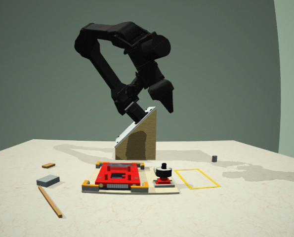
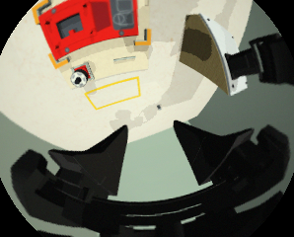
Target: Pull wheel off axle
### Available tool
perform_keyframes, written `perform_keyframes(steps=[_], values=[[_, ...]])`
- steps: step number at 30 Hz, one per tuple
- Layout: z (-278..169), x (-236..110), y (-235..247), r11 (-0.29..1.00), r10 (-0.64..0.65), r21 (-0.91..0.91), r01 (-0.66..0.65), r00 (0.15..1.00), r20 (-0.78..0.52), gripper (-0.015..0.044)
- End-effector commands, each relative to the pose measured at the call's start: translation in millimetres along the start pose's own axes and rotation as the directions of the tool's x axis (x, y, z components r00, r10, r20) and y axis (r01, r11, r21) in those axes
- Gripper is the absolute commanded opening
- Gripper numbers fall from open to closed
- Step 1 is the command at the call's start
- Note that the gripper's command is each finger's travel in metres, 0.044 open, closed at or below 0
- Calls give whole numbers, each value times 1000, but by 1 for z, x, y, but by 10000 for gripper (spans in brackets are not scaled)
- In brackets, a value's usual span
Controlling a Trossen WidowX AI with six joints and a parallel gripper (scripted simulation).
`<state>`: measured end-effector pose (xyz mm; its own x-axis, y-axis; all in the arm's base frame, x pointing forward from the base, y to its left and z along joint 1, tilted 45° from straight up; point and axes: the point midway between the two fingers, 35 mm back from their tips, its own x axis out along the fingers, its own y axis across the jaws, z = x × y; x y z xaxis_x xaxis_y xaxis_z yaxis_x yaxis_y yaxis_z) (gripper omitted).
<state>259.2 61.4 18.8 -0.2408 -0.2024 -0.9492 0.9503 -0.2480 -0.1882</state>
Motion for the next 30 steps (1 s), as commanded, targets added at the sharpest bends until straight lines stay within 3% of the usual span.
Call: perform_keyframes(steps=[1,9,21,30], values=[[10,10,42,996,94,-24,-91,984,149,300],[33,31,128,962,272,-122,-243,832,483,300],[42,32,130,961,275,-125,-246,827,490,300],[74,86,146,961,275,-125,-246,826,493,300]])
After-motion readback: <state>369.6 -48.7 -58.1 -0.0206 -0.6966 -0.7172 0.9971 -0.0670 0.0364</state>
